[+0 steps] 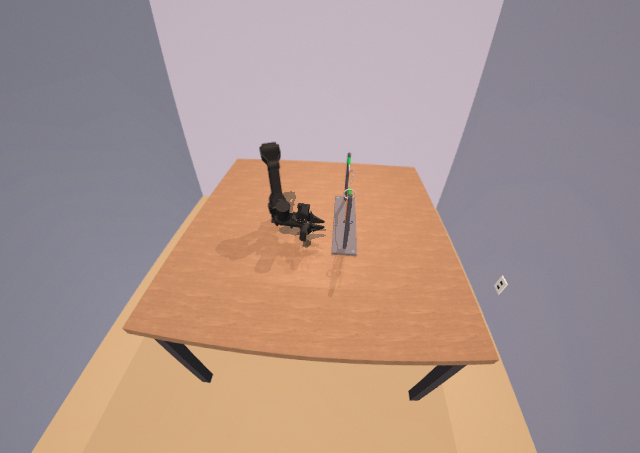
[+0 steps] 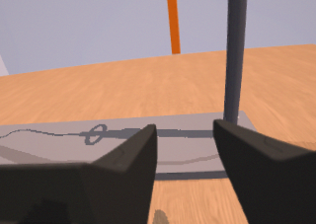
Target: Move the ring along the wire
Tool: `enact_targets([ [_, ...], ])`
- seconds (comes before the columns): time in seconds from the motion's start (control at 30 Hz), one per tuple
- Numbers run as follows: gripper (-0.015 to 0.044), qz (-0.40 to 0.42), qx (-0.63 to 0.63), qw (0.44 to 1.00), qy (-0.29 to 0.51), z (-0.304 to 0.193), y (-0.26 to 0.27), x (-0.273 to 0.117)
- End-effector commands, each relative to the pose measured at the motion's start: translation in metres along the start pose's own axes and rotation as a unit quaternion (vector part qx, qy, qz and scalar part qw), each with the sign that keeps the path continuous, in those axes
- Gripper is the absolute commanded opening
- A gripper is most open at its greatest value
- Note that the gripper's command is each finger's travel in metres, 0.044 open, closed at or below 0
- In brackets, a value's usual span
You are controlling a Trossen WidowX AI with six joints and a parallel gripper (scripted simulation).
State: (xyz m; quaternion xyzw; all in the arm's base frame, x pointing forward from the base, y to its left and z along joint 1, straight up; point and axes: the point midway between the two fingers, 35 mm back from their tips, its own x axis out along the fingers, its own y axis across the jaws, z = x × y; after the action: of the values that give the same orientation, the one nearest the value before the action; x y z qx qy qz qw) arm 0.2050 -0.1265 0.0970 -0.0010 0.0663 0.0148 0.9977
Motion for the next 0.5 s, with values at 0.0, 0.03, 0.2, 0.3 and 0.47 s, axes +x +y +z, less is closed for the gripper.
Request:
enact_targets([
  [0.0,0.016,-0.003,-0.004,1.0,-0.002,-0.002,0.001,-0.001],
  [0.03,0.016,-0.005,-0.006,1.0,-0.003,0.0,0.0,0.002],
  [0.2,0.016,-0.015,-0.01,1.0,-0.022,0.018,-0.002,0.019],
  [0.3,0.016,-0.02,-0.009,0.999,-0.041,0.031,-0.001,0.029],
  [0.47,0.016,-0.024,-0.003,0.997,-0.07,0.049,0.002,0.04],
])
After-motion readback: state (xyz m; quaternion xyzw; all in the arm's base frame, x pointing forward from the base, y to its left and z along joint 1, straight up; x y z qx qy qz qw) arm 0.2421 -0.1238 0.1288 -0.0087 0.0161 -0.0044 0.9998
